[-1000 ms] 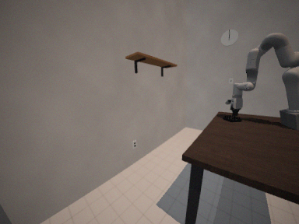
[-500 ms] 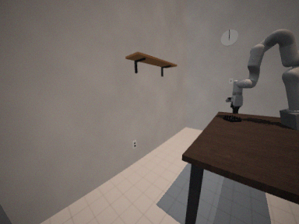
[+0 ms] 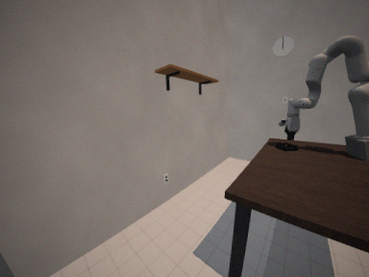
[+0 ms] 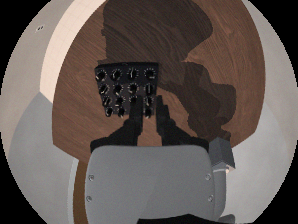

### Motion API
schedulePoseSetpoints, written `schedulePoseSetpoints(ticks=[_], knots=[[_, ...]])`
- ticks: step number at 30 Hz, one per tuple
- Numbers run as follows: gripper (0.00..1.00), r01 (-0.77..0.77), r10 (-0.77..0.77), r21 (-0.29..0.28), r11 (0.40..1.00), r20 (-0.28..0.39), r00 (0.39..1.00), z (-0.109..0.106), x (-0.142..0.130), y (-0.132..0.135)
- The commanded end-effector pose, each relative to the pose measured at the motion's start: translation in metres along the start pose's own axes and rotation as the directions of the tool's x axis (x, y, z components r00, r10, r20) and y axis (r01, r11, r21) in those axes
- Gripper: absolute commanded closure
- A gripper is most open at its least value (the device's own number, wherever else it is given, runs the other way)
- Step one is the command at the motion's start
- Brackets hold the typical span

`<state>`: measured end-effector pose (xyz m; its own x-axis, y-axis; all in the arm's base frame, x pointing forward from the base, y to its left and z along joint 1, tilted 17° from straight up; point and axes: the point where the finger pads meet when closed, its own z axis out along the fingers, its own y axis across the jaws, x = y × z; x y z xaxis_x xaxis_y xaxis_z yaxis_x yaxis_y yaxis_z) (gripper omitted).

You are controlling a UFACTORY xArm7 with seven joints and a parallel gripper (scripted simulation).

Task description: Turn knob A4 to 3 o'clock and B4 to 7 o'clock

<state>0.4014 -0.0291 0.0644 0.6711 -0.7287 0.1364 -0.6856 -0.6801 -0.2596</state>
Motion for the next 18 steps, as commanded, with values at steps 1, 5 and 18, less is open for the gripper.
schedulePoseSetpoints(ticks=[1,5,18], knots=[[0.81,-0.002,0.002,0.001,1.0,-0.003,1.0,-0.0006,0.0011,-0.0006],[0.81,-0.016,0.016,0.001,1.0,-0.002,1.0,-0.0005,0.0009,-0.0004],[0.81,-0.179,0.179,-0.005,0.984,0.005,0.984,0.0016,-0.001,0.0013]])
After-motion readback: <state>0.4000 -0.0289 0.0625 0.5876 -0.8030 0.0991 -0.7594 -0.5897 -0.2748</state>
